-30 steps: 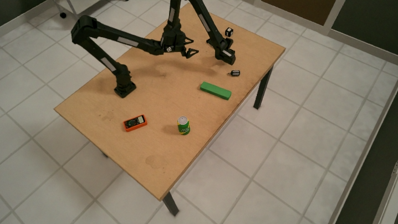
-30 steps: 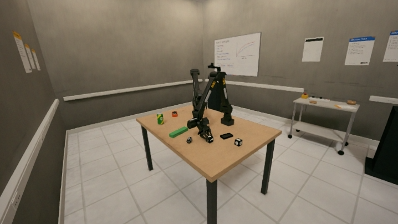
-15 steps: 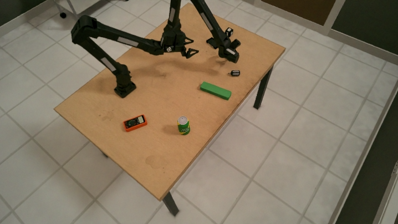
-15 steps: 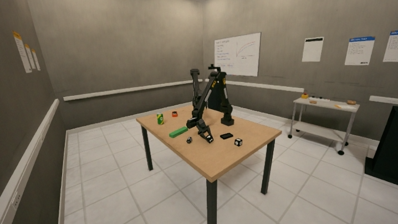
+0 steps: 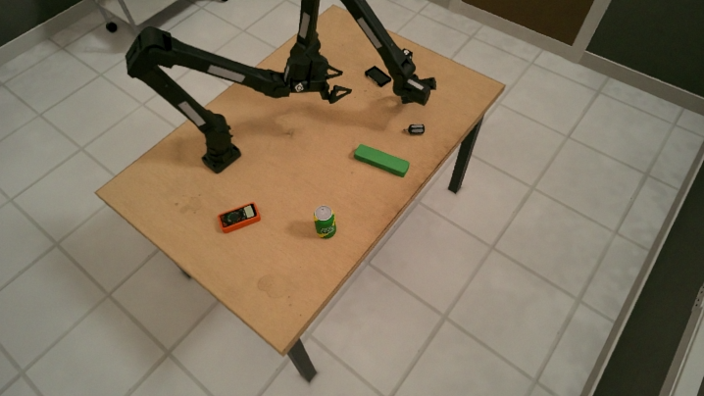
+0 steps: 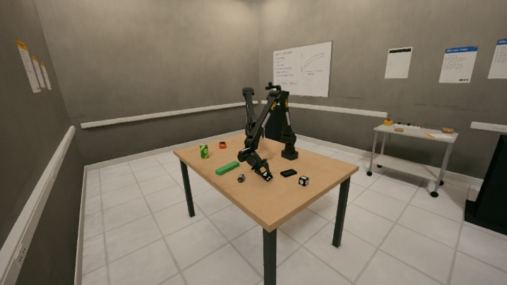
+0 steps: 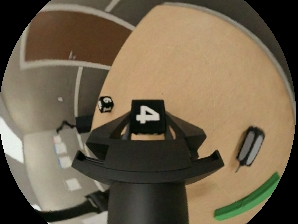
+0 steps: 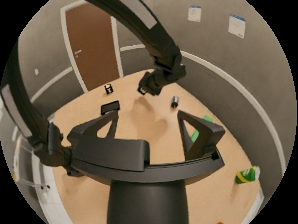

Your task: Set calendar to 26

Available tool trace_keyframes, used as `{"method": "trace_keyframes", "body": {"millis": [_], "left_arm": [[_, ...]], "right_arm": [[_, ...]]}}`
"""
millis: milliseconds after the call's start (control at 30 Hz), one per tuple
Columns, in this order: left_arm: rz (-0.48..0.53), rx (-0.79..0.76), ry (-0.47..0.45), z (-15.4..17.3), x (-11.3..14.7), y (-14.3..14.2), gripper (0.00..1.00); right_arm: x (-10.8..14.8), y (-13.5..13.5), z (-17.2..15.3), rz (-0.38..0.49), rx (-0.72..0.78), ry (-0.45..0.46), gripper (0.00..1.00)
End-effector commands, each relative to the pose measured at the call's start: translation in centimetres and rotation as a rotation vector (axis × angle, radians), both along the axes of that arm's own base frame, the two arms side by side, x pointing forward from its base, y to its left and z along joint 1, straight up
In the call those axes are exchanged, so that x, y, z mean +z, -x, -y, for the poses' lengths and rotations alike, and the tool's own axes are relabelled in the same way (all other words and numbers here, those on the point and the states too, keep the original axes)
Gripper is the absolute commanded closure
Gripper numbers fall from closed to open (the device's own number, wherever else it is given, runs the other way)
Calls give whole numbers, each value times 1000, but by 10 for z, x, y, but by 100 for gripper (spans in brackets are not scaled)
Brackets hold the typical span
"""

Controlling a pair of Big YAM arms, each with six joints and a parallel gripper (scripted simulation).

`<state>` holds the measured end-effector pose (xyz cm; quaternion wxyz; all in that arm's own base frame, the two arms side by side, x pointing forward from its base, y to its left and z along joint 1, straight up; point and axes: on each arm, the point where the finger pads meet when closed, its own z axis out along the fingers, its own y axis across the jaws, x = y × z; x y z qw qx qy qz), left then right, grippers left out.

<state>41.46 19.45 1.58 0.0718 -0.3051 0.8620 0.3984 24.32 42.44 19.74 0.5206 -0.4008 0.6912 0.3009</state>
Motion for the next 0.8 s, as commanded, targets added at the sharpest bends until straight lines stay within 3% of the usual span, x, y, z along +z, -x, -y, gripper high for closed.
{"method": "trace_keyframes", "body": {"millis": [0,267,333,400,500,767], "left_arm": [[-130,-157,42,-10,22,-16,60],[-391,-390,140,-1,13,-16,60],[-391,-390,140,-1,13,-16,60],[-453,-459,163,5,12,-18,60],[-581,-563,225,8,1,-14,60],[-810,-782,345,6,-6,-6,60]], "right_arm": [[5,0,-3,2,3,-7,0],[5,0,-3,2,3,-7,0],[5,0,-3,2,3,-7,0],[5,0,-3,2,3,-7,0],[5,0,-3,2,3,-7,0],[5,0,-3,2,3,-7,0]]}}
